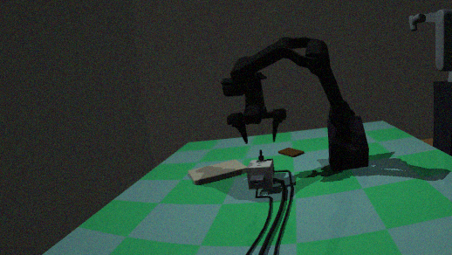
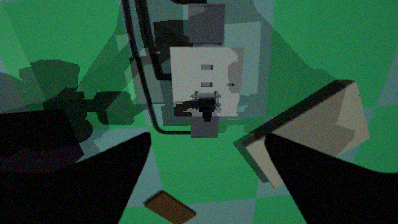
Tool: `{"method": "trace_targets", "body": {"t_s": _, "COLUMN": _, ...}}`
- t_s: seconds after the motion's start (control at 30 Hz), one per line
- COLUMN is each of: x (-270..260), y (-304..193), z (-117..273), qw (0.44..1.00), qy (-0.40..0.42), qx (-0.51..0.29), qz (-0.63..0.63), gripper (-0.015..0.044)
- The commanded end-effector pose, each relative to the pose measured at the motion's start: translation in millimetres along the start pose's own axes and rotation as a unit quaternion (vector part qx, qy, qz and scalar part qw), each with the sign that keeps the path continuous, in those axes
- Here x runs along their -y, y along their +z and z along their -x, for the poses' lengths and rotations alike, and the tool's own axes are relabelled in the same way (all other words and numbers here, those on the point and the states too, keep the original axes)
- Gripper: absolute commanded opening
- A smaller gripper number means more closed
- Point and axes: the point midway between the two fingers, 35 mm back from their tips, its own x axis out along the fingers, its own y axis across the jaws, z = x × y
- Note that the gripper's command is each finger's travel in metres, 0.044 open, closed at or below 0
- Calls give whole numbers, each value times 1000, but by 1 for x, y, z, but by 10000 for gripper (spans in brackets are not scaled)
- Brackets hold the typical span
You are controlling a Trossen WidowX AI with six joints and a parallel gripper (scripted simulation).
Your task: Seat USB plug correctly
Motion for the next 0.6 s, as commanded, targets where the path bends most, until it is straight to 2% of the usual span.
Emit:
{"method": "trace_targets", "body": {"t_s": 0.0, "x": 1, "y": 5, "z": -1, "qw": 1000, "qy": 4, "qx": 9, "qz": 4, "gripper": 440}}
{"method": "trace_targets", "body": {"t_s": 0.57, "x": 1, "y": 5, "z": -14, "qw": 1000, "qy": 4, "qx": 10, "qz": 4, "gripper": 440}}
